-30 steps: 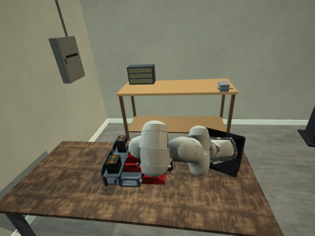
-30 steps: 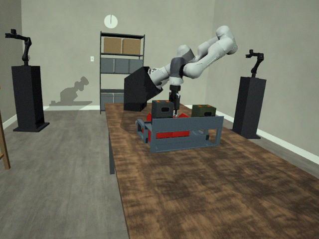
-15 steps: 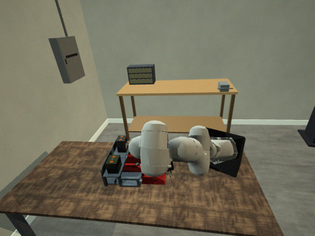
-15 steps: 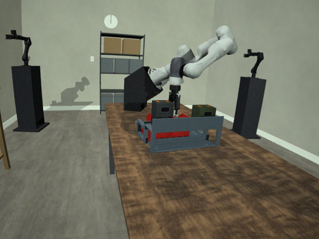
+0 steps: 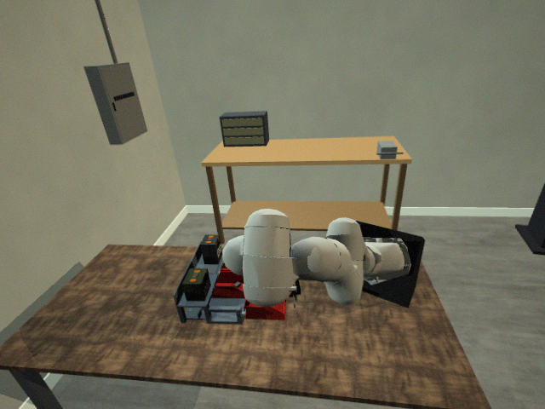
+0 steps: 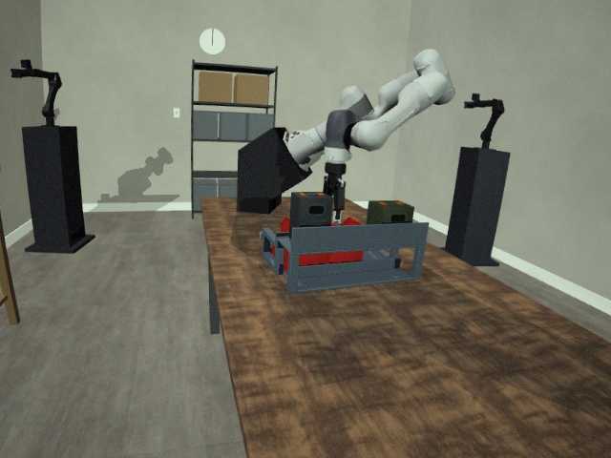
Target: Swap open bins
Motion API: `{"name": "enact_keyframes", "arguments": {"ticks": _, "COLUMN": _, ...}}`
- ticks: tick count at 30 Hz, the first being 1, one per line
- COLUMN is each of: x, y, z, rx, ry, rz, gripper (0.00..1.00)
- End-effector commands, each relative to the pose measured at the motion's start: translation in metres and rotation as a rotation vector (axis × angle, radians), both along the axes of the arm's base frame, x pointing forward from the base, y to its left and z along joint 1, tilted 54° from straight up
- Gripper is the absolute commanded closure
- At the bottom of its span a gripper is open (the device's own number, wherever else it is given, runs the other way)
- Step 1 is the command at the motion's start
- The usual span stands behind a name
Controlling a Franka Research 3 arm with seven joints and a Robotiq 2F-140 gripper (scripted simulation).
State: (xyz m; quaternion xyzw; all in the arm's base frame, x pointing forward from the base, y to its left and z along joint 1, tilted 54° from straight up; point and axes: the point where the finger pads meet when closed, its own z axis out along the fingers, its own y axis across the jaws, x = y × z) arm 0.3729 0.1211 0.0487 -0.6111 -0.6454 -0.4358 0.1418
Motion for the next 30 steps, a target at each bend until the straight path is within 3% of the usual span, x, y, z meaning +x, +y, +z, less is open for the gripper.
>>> {"name": "enact_keyframes", "arguments": {"ticks": 1, "x": 0.0, "y": 0.001, "z": -0.001, "rx": -0.002, "ry": -0.002, "rz": 0.002, "gripper": 0.43}}
{"name": "enact_keyframes", "arguments": {"ticks": 30, "x": -0.006, "y": -0.013, "z": 0.01, "rx": -0.002, "ry": -0.002, "rz": 0.002, "gripper": 0.43}}
